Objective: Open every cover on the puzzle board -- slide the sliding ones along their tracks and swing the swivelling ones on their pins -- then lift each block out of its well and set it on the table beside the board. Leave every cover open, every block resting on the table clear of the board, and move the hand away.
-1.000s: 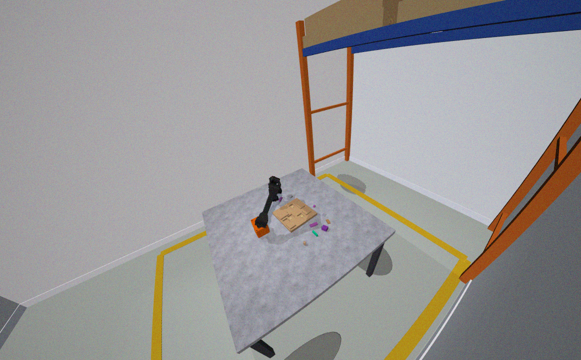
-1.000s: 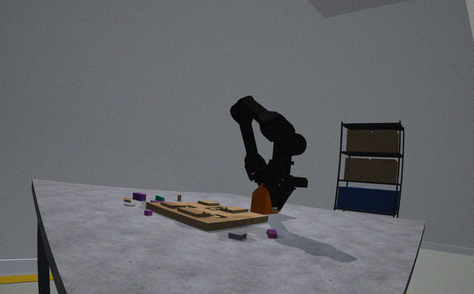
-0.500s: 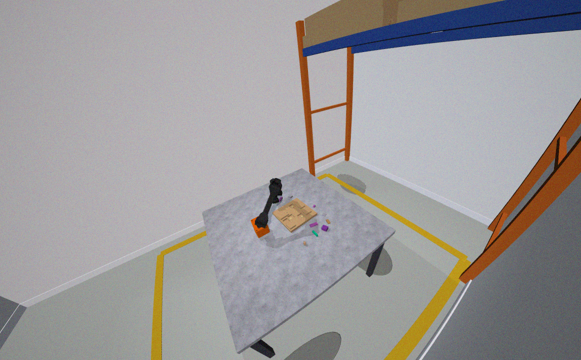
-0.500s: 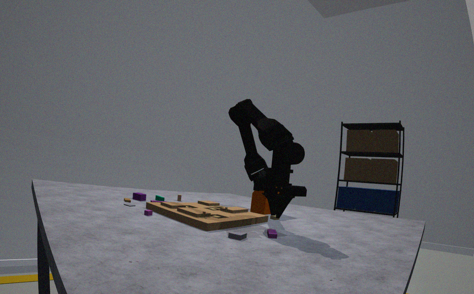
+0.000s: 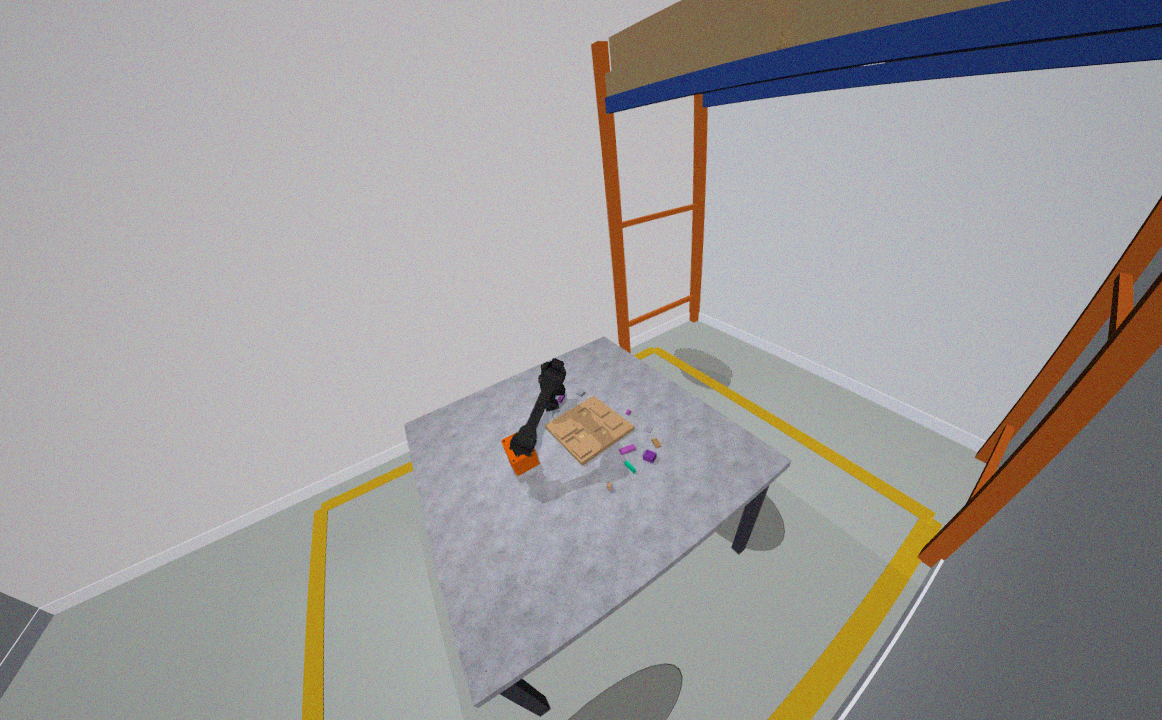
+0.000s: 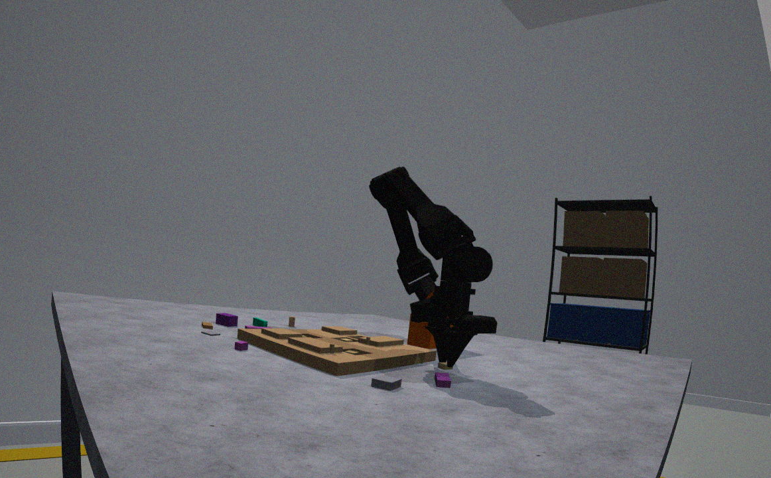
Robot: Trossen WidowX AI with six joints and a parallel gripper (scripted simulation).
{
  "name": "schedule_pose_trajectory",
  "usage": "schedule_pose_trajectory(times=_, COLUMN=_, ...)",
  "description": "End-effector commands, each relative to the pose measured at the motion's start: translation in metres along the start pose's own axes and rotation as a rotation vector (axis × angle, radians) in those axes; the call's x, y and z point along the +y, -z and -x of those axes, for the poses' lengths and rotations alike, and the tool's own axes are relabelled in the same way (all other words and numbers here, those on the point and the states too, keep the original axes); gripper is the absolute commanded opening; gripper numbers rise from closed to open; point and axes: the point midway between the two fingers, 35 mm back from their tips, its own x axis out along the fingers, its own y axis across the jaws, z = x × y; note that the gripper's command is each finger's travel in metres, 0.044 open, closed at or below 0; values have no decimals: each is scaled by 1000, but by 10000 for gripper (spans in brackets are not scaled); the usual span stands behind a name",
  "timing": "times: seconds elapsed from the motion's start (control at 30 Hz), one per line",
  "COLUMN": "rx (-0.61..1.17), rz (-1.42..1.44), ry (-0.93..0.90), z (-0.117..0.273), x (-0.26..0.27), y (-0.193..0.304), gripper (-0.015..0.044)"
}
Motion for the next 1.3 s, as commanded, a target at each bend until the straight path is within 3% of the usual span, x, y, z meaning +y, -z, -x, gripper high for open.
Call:
schedule_pose_trajectory(times=0.0, rx=3, rz=10, ry=14, z=-10, x=-4, y=3, gripper=80)
schedule_pose_trajectory(times=0.23, rx=3, rz=10, ry=14, z=-10, x=-4, y=3, gripper=80)
schedule_pose_trajectory(times=0.7, rx=4, rz=2, ry=7, z=-5, x=-2, y=2, gripper=440)
schedule_pose_trajectory(times=1.27, rx=4, rz=10, ry=7, z=49, x=0, y=2, gripper=440)
